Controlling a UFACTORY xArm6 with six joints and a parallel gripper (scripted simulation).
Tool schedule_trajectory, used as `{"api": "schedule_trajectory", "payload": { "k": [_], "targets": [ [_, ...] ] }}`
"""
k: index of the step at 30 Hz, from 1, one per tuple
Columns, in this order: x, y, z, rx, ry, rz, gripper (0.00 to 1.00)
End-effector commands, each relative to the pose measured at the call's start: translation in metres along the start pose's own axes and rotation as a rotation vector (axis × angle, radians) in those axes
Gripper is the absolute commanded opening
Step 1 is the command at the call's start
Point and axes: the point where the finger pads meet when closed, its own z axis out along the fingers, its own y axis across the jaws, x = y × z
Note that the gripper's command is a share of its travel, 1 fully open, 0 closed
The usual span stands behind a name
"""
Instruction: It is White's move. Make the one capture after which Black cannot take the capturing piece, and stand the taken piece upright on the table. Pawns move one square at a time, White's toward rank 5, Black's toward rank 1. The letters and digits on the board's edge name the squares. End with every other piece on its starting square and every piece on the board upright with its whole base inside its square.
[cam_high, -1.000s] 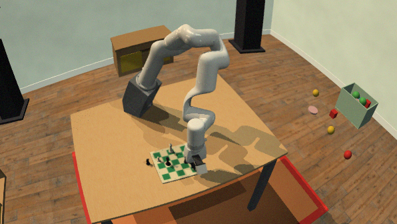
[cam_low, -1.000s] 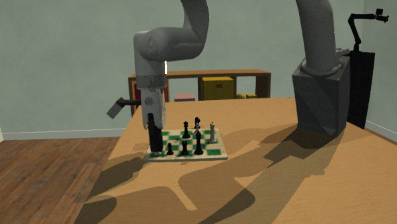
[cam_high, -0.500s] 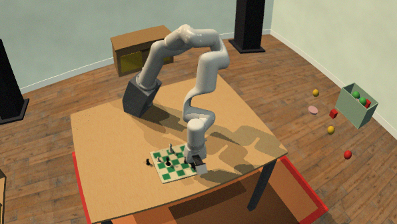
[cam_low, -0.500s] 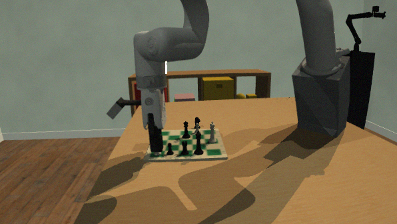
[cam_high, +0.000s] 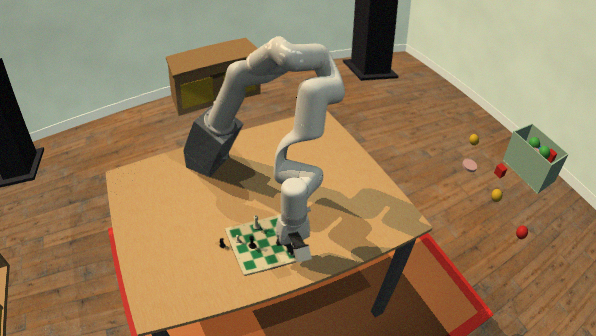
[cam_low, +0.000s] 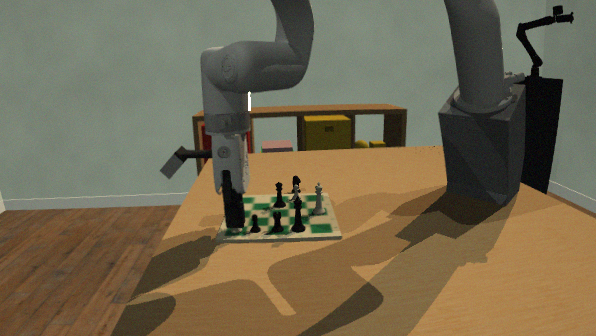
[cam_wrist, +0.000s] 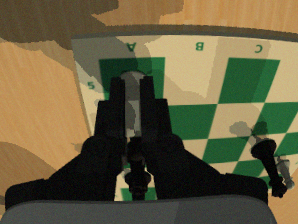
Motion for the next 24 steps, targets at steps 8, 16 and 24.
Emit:
{"api": "schedule_trajectory", "payload": {
  "k": [8, 16, 24],
  "targets": [
    [0.0015, -0.0003, -0.0010, 0.000, 0.003, 0.000, 0.00],
    [0.0015, -0.0003, -0.0010, 0.000, 0.003, 0.000, 0.22],
    [0.0015, -0.0003, -0.0010, 0.000, 0.003, 0.000, 0.37]
  ]
}}
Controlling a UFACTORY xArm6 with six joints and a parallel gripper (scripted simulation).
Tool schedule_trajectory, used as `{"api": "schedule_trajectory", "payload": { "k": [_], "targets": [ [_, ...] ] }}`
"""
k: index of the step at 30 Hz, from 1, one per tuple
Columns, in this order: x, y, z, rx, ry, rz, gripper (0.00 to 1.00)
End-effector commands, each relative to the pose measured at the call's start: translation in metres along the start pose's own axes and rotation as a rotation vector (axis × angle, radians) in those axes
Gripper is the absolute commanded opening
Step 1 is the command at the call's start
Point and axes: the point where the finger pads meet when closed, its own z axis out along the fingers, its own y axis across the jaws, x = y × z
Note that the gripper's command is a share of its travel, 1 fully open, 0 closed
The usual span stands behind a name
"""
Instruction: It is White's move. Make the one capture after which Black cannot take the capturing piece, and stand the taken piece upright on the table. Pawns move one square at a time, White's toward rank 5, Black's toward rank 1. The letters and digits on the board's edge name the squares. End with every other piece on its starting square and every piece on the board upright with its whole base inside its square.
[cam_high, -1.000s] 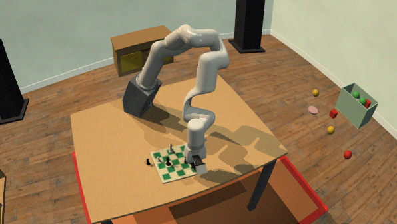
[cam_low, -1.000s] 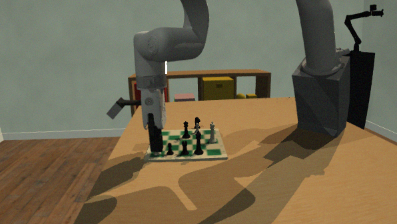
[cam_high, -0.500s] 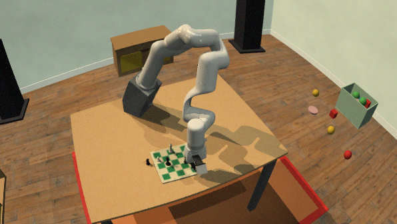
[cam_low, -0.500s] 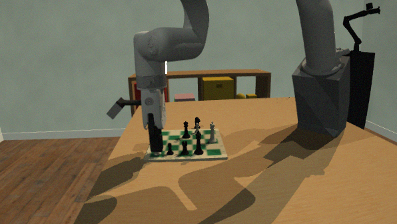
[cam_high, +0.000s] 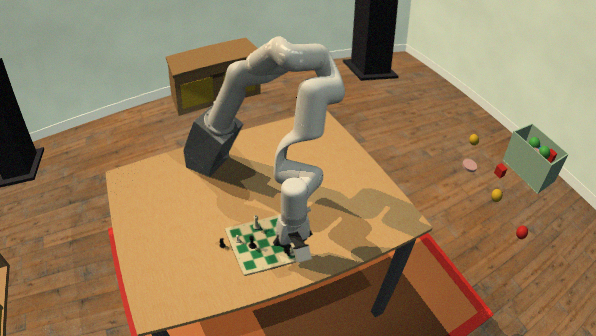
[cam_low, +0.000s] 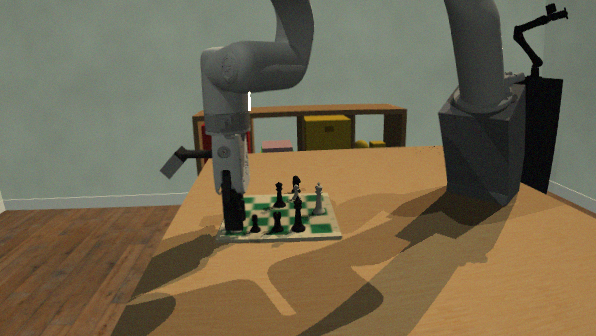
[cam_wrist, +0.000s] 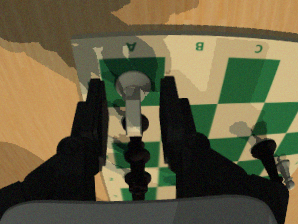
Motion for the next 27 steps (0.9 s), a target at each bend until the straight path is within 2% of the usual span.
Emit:
{"api": "schedule_trajectory", "payload": {
  "k": [1, 15, 20, 27],
  "targets": [
    [0.001, 0.000, -0.001, 0.000, 0.003, 0.000, 0.37],
    [0.001, 0.000, -0.006, 0.000, 0.003, 0.000, 0.37],
    [0.001, 0.000, -0.024, 0.000, 0.003, 0.000, 0.37],
    [0.001, 0.000, -0.062, 0.000, 0.003, 0.000, 0.37]
  ]
}}
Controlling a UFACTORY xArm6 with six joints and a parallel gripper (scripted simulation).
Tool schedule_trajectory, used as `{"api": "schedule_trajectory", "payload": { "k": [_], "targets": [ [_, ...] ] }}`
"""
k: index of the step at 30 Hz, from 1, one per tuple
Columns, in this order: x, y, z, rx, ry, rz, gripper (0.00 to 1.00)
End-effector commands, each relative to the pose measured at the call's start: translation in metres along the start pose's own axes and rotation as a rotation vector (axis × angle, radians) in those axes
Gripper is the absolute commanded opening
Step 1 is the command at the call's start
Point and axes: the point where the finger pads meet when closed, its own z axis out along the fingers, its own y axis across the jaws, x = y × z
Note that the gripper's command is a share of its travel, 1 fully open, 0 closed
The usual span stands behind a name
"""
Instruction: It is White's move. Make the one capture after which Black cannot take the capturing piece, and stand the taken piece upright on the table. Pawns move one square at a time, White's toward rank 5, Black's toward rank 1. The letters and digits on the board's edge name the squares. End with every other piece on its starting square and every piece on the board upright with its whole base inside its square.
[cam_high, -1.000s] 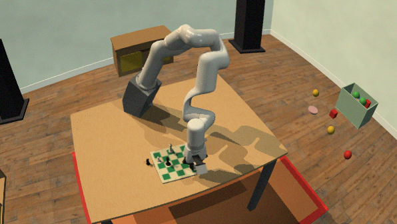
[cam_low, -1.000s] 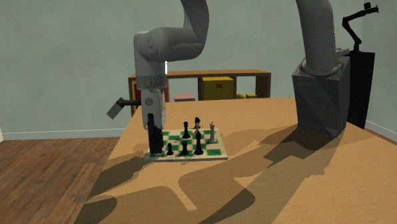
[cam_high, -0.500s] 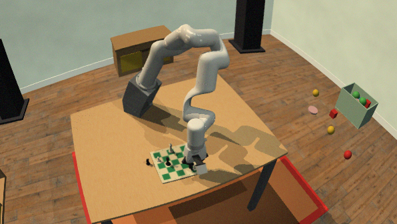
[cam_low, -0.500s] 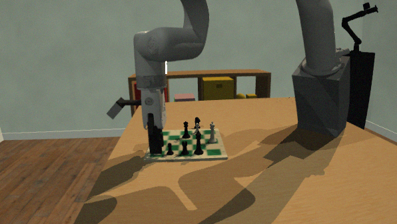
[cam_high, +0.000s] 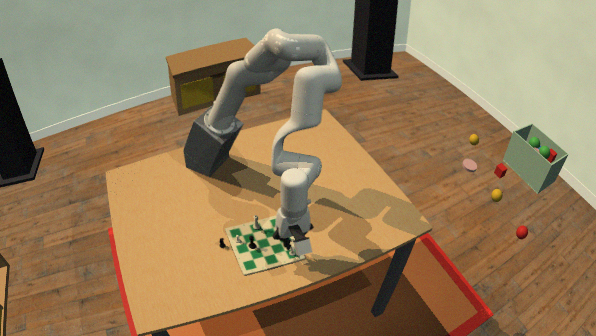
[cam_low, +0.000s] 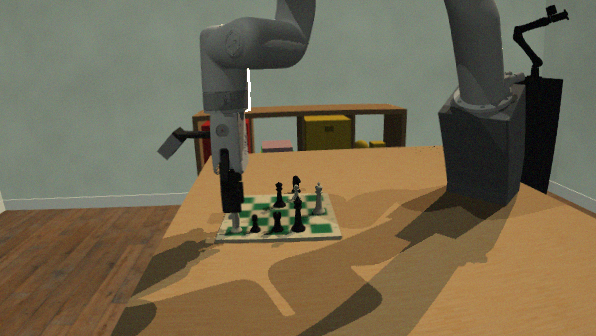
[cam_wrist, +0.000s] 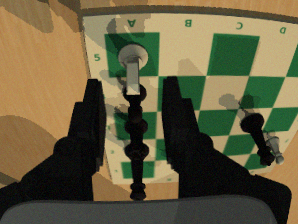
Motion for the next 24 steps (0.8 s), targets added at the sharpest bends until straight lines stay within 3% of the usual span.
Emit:
{"api": "schedule_trajectory", "payload": {
  "k": [1, 14, 15, 24],
  "targets": [
    [0.001, -0.001, -0.033, -0.002, 0.000, 0.000, 0.37],
    [0.001, -0.001, -0.057, -0.002, 0.000, 0.000, 0.37],
    [0.001, -0.001, -0.057, -0.002, 0.000, 0.000, 1.00],
    [0.001, -0.001, -0.057, -0.002, 0.000, 0.000, 1.00]
  ]
}}
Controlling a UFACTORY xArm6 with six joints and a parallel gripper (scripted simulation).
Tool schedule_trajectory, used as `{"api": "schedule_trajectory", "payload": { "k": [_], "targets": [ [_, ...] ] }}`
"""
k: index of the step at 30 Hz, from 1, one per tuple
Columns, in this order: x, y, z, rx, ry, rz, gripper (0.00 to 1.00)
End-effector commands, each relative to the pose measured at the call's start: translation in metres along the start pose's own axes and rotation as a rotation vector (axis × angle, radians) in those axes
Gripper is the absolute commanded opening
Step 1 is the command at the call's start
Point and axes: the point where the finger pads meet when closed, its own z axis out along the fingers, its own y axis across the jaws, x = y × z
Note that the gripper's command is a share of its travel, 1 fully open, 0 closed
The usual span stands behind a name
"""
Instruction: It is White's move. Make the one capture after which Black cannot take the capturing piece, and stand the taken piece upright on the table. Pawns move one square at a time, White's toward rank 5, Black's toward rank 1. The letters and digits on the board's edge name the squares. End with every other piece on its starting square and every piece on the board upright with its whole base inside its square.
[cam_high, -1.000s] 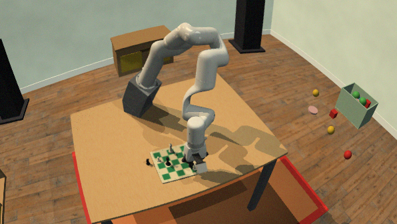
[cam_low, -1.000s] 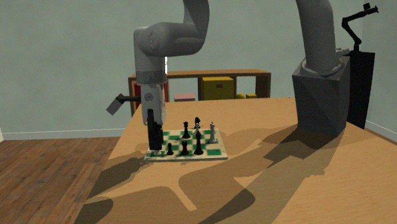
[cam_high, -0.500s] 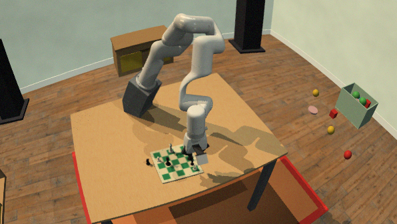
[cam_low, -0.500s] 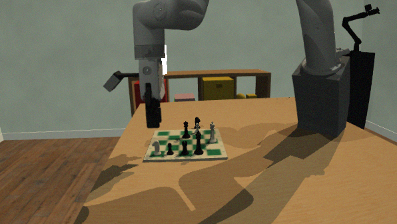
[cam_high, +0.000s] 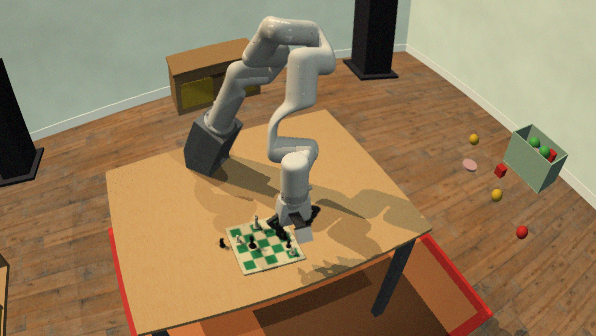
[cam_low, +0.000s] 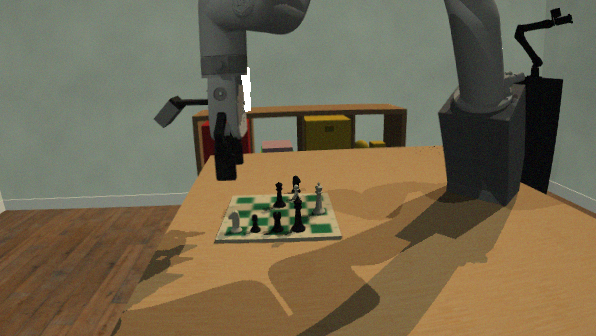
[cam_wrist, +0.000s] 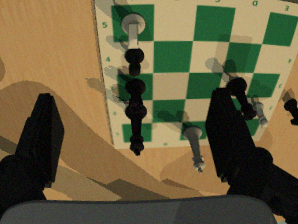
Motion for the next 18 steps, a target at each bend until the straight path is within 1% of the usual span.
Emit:
{"api": "schedule_trajectory", "payload": {
  "k": [1, 15, 18],
  "targets": [
    [0.0016, -0.0003, -0.0014, 0.000, 0.004, 0.000, 1.00],
    [0.0016, -0.0003, -0.0020, 0.000, 0.004, 0.000, 1.00],
    [0.0016, -0.0003, -0.0054, 0.000, 0.004, 0.000, 1.00]
  ]
}}
